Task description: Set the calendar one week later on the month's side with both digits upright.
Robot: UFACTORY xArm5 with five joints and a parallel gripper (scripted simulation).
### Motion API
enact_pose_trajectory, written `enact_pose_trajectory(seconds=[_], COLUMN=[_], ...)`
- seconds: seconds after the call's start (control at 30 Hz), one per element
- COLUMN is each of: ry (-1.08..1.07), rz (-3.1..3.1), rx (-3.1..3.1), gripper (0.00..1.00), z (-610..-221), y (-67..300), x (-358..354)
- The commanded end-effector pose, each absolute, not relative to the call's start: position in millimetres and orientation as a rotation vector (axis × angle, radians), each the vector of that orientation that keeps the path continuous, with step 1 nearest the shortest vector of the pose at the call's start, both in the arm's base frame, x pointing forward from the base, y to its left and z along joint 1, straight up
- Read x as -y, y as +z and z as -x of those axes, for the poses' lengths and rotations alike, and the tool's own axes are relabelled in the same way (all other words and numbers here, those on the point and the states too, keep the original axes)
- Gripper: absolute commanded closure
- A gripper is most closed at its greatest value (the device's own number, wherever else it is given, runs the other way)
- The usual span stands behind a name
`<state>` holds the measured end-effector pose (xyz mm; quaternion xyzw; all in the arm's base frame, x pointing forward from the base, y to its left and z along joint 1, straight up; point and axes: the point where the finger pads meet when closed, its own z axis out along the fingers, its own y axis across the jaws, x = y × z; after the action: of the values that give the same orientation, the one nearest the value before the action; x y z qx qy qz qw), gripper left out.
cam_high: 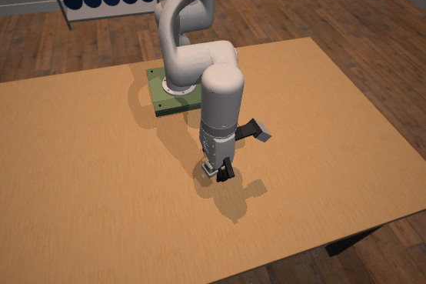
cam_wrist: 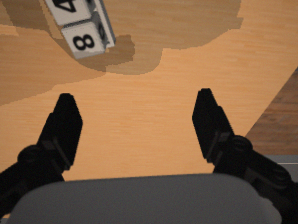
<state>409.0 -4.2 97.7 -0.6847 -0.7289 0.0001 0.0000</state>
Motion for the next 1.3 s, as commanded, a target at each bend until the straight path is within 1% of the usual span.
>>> enact_pose_trajectory(seconds=[0.0, 0.47, 0.57, 0.63, 1.0, 1.1, 1.17, 1.27], ry=[-0.004, -0.003, -0.003, -0.003, -0.001, -0.001, -0.001, -0.001], rz=[2.005, 1.377, 1.347, 1.175, 0.639, 0.622, 0.414, 0.301], rx=[2.423, 2.828, 2.843, 2.918, 3.08, 3.084, 3.119, 3.132], gripper=[0.0, 0.0, 0.0, 0.0, 0.0, 0.0, 0.0, 0.0], z=[-408, -401, -401, -399, -393, -393, -391, -390], y=[99, 98, 98, 98, 97, 97, 97, 97], x=[4, 2, 2, 2, 1, 1, 0, 0])
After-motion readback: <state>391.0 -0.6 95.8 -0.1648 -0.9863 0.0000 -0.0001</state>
